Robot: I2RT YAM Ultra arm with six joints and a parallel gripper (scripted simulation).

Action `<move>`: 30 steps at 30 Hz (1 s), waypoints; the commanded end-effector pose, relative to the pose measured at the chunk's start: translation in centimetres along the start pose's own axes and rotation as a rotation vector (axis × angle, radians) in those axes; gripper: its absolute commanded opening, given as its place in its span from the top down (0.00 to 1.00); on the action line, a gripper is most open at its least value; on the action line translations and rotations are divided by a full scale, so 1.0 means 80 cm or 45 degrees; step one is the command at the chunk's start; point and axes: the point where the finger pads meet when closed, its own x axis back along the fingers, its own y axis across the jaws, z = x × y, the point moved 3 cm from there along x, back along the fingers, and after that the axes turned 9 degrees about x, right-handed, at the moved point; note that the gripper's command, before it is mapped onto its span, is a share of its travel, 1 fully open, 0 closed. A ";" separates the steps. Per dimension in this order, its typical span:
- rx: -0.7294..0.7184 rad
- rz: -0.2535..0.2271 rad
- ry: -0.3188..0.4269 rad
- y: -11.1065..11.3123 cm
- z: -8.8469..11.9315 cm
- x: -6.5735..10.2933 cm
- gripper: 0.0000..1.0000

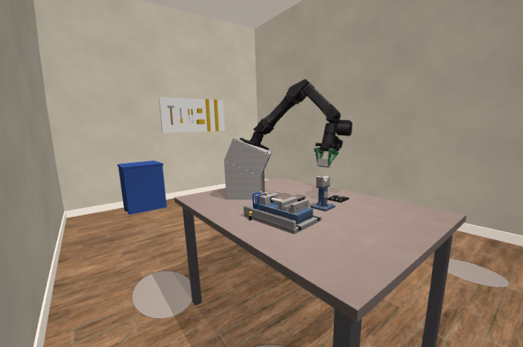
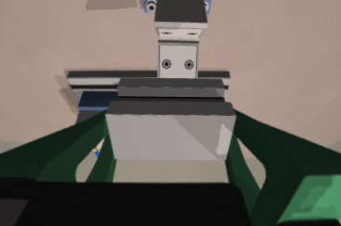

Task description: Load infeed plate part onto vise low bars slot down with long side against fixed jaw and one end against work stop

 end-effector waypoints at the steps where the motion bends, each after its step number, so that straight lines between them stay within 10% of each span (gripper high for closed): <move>1: -0.028 0.005 0.099 -0.009 0.008 0.011 1.00; 30: -0.030 -0.050 0.441 -0.010 -0.003 0.009 1.00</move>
